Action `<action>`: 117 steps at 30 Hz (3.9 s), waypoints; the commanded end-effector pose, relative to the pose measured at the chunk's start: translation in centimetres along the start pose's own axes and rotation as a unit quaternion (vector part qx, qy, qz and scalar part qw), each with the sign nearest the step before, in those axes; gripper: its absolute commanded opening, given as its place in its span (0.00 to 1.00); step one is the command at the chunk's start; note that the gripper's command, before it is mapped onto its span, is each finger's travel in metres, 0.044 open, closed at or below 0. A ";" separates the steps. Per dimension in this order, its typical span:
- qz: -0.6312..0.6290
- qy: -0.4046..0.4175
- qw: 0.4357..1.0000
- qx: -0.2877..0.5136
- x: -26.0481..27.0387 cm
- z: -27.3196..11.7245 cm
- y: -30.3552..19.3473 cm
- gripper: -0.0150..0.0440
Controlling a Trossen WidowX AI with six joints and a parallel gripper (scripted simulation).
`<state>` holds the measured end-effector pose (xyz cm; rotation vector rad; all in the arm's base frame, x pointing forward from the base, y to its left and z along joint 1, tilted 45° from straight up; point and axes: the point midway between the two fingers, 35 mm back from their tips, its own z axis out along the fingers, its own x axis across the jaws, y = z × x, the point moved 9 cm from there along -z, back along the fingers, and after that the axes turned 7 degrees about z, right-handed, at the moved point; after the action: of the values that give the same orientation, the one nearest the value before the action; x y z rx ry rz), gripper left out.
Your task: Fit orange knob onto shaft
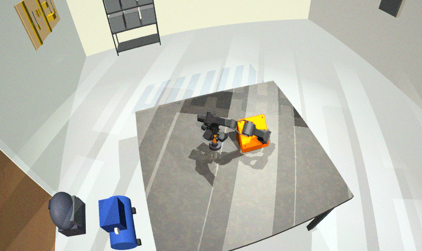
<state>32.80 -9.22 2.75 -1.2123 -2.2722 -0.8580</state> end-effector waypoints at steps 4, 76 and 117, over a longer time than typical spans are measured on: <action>0.062 -0.001 0.998 -0.002 0.0 -0.3 0.0 0.25; 0.304 -0.001 0.953 -0.002 -0.1 -0.3 0.0 0.25; 0.407 -0.001 0.914 -0.002 -0.1 0.0 -0.1 0.25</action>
<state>32.83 -9.34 2.81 -1.9029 -1.5306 -0.5313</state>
